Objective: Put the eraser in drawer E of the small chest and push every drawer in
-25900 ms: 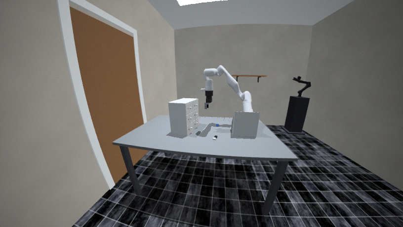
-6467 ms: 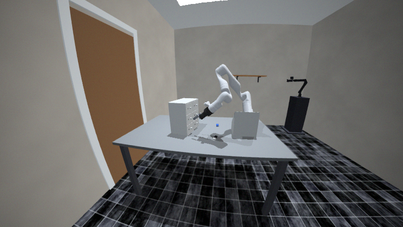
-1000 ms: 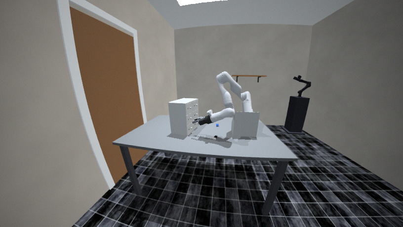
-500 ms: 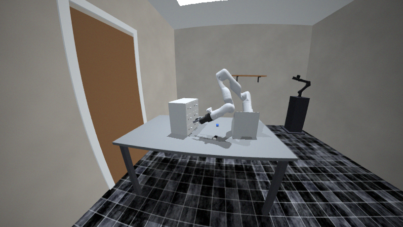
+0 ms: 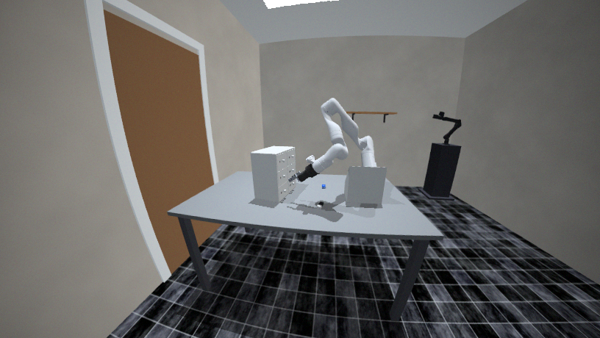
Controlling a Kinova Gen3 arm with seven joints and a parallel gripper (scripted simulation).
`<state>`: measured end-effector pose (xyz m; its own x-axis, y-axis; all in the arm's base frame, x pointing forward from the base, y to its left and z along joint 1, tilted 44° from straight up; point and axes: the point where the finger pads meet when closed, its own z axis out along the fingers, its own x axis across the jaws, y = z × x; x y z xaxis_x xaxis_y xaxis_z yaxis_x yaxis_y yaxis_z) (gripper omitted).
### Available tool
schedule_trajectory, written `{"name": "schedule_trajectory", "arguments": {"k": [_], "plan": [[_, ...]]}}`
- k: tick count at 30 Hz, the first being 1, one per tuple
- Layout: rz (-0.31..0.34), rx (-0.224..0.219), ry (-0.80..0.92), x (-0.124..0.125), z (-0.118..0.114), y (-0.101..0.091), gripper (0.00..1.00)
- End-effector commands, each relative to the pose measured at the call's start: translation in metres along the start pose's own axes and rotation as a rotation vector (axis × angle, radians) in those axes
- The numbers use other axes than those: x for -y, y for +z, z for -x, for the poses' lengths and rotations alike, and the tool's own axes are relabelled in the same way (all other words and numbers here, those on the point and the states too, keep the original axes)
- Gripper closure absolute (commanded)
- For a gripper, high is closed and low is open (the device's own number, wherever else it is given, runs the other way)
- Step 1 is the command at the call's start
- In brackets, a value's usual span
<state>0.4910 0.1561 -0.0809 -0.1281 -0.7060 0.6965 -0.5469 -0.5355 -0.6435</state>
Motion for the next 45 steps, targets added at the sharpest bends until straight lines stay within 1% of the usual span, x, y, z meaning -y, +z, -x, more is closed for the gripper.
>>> {"name": "schedule_trajectory", "arguments": {"k": [1,11,13,28,30,45], "plan": [[0.02,0.003,0.02,0.01,0.0,-0.003,0.0],[0.135,0.004,0.02,0.014,-0.001,-0.014,0.0],[0.135,0.004,0.02,0.014,-0.001,-0.014,0.0],[0.318,0.006,0.019,0.019,-0.001,-0.032,0.0],[0.318,0.006,0.019,0.019,-0.001,-0.032,0.0],[0.512,0.008,0.019,0.025,-0.001,-0.05,0.0]]}}
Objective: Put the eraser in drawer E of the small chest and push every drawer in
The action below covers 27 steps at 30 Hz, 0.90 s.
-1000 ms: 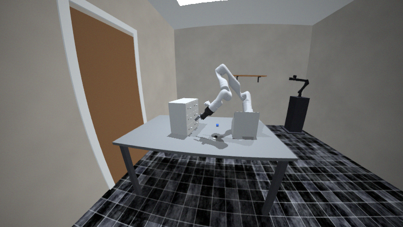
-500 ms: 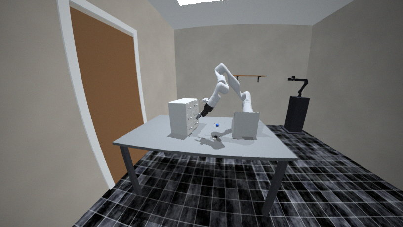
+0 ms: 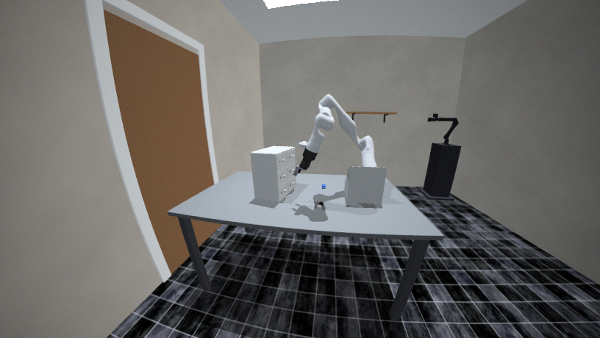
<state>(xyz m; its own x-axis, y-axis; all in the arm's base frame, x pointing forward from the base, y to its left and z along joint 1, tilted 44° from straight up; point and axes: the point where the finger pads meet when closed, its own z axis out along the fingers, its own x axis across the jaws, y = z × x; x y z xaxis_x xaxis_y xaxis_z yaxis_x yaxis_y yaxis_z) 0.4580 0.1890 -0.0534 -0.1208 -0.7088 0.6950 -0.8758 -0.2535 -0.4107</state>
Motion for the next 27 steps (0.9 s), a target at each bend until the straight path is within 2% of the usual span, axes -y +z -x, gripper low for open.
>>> {"name": "schedule_trajectory", "arguments": {"k": [1,17,19,27], "plan": [[0.015,0.006,0.021,0.008,-0.001,-0.003,0.0],[0.207,0.008,0.021,0.004,-0.001,-0.022,0.0],[0.207,0.008,0.021,0.004,-0.001,-0.022,0.0],[0.297,0.009,0.02,0.003,-0.001,-0.031,0.0]]}}
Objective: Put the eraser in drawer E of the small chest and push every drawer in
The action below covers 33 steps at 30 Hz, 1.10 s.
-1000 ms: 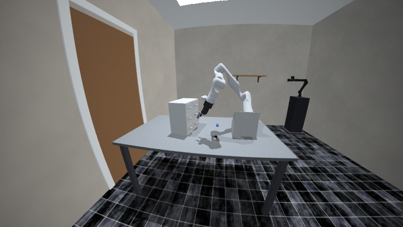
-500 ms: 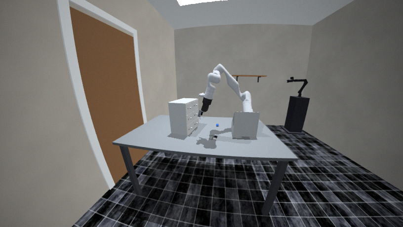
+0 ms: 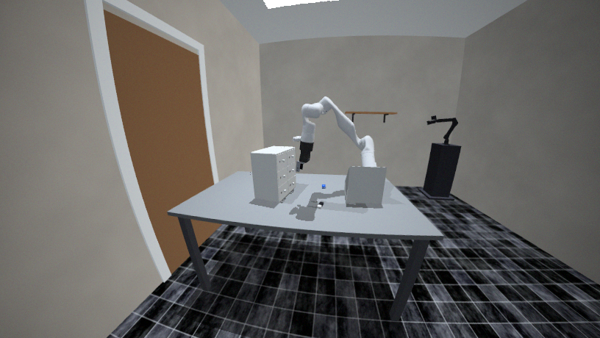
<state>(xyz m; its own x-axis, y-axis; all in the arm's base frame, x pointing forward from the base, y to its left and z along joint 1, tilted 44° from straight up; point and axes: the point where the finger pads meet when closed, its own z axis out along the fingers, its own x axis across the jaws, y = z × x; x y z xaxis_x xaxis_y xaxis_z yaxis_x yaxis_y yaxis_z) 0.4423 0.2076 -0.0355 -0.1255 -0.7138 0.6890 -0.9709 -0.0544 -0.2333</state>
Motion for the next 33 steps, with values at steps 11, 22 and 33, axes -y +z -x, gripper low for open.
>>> {"name": "schedule_trajectory", "arguments": {"k": [11,22,33], "plan": [[0.09,0.005,0.012,0.0,0.0,-0.008,0.0],[0.135,0.006,0.012,-0.002,0.0,-0.012,0.0],[0.145,0.006,0.012,-0.002,0.0,-0.013,0.0]]}}
